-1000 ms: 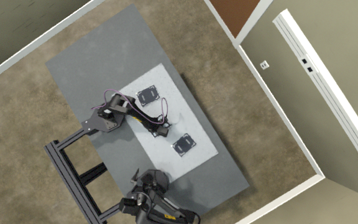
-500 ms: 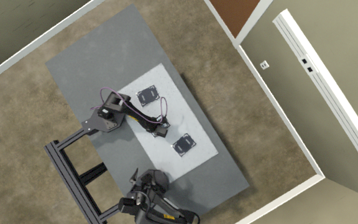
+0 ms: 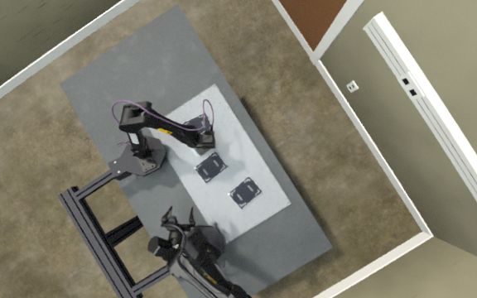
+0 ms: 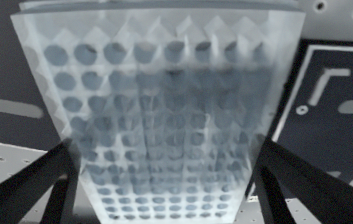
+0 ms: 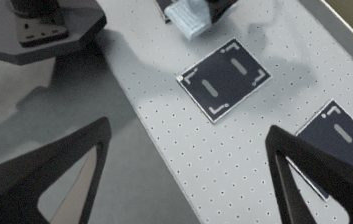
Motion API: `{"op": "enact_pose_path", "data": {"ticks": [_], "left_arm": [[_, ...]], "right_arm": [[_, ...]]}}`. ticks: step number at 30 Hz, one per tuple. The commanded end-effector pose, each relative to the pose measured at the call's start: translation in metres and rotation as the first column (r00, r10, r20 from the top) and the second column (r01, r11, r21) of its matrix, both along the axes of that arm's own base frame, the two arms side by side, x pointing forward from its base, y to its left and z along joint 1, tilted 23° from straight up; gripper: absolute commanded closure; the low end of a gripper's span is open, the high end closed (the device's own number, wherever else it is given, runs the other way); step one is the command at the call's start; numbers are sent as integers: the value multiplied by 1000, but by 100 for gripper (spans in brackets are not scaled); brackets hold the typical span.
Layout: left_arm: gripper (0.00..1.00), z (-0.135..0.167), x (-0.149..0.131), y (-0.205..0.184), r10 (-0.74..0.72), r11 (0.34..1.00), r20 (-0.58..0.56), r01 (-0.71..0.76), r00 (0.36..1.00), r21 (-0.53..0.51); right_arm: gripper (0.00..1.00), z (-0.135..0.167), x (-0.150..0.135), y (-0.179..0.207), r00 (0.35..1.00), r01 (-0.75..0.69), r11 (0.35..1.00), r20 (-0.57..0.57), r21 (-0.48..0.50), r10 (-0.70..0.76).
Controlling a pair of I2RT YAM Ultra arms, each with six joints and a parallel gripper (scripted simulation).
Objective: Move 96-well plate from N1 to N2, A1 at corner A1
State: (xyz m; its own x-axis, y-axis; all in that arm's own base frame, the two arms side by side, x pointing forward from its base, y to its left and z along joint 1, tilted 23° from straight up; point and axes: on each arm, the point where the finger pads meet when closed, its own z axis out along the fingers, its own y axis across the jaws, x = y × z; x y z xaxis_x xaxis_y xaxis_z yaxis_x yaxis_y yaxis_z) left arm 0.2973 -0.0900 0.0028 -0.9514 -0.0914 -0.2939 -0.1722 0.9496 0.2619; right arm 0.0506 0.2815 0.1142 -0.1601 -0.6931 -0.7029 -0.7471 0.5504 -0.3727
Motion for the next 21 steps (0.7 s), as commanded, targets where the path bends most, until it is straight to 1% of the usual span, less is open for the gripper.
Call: {"op": "enact_pose_path", "data": {"ticks": [1,2,4,6,9,13,15,17,21], "left_arm": [[20,12,7,2,-95,995,20,95,995,-32],[20,15,8,12,-87,996,22,88,996,-33],[20,20,9,28,-74,997,26,75,997,-34],[20,24,11,42,-62,997,31,63,998,-34],[20,30,12,59,-41,998,38,42,998,-35],[20,35,15,68,-30,999,50,32,998,-37],[20,36,16,70,-34,999,49,36,998,-37],[20,36,16,70,-34,999,49,36,998,-37],[20,41,14,80,-37,999,27,38,999,-27]], "right_arm": [[0,-9,-1,56,988,-141,982,-49,124,148],[0,-15,6,63,988,-143,981,-46,132,150],[0,-31,21,67,988,-148,983,-36,108,153],[0,-42,35,72,987,-152,983,-26,105,156],[0,-53,54,77,989,-149,981,-7,125,151],[0,-44,66,89,989,-150,966,25,212,148],[0,-40,69,94,986,-167,958,42,233,161],[0,-40,69,94,986,-167,958,42,233,161],[0,-29,81,105,972,-228,930,118,288,202]]}}
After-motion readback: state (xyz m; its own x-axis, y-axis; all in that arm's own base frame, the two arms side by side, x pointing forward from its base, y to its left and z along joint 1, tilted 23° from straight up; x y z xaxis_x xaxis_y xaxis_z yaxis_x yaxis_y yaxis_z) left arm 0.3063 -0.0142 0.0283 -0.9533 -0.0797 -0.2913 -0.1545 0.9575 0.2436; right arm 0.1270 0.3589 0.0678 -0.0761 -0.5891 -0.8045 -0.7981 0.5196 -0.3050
